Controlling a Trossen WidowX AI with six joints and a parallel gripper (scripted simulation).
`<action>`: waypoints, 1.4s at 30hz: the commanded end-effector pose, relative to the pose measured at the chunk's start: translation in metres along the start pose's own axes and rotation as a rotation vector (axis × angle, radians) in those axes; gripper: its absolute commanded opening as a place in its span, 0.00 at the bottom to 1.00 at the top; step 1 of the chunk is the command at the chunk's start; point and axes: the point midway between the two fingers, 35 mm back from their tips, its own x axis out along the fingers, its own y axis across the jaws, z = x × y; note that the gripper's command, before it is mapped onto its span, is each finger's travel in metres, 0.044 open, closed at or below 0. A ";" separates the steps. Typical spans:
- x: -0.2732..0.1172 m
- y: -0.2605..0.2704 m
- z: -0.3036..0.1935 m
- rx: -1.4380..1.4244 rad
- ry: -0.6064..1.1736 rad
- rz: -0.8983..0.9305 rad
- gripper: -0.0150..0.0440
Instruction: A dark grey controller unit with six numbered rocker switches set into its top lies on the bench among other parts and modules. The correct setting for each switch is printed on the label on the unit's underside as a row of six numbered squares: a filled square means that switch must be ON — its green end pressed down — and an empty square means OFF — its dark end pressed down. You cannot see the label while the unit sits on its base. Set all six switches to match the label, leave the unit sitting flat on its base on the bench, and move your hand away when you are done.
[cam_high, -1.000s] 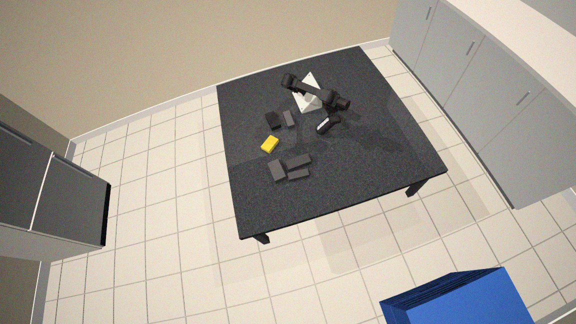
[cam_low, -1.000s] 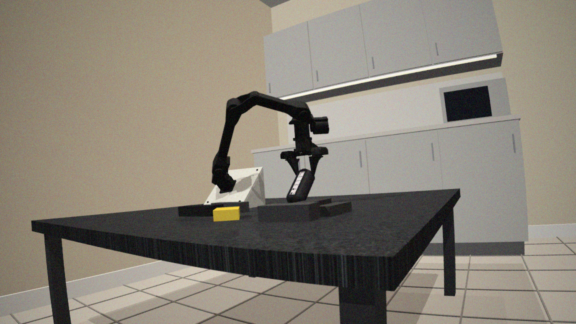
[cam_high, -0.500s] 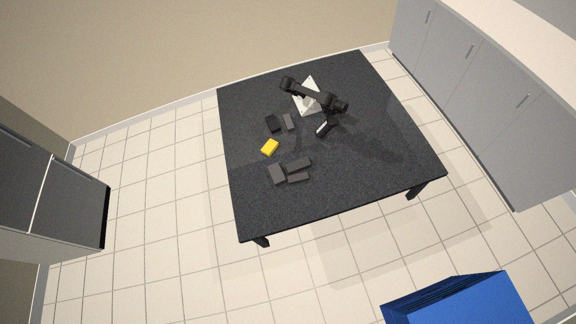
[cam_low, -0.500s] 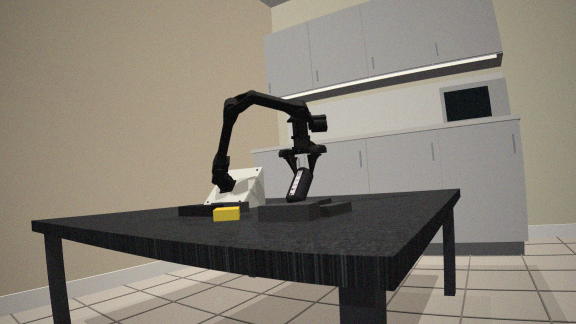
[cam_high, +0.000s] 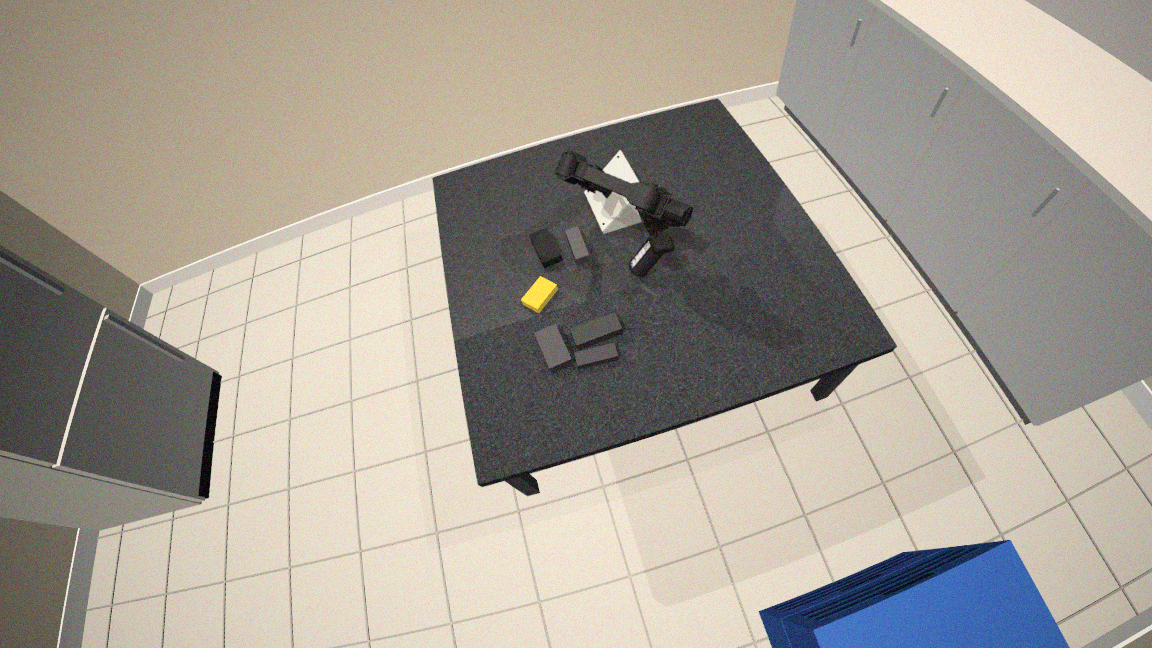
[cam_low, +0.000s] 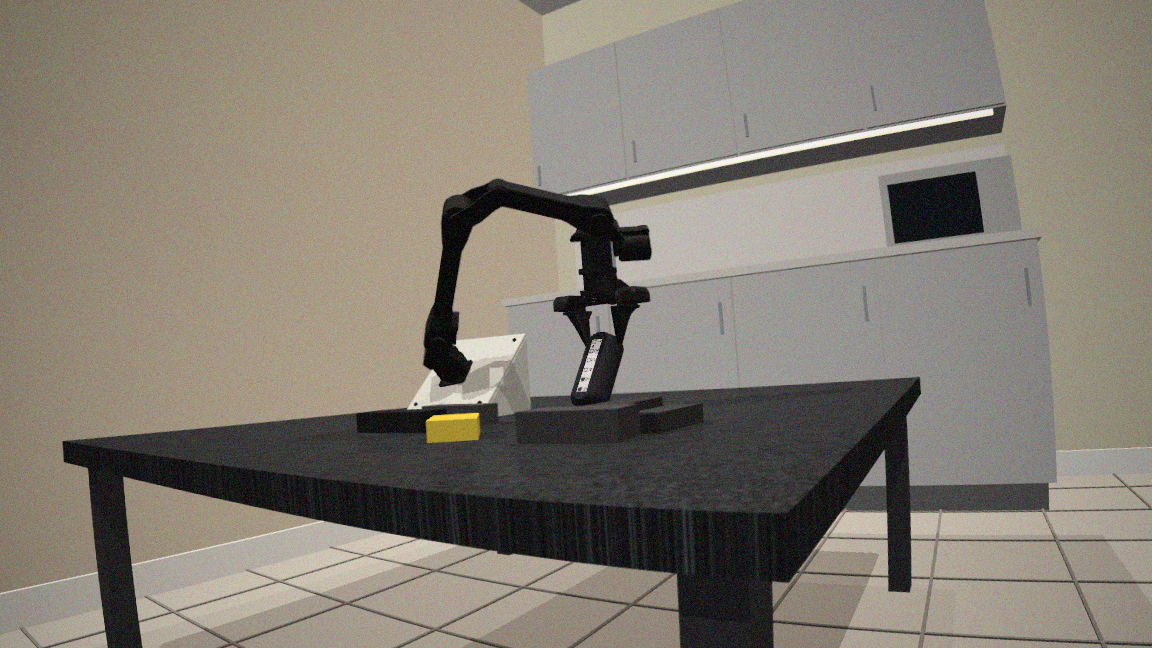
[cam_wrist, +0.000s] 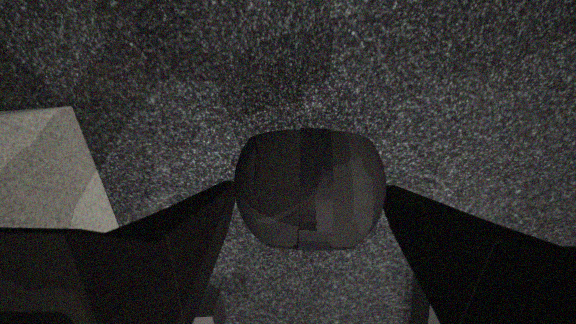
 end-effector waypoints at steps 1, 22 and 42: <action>0.001 -0.001 -0.009 -0.003 0.017 0.000 0.82; -0.003 -0.001 -0.026 -0.004 0.018 0.000 0.83; -0.005 -0.001 -0.041 -0.004 0.019 0.000 0.83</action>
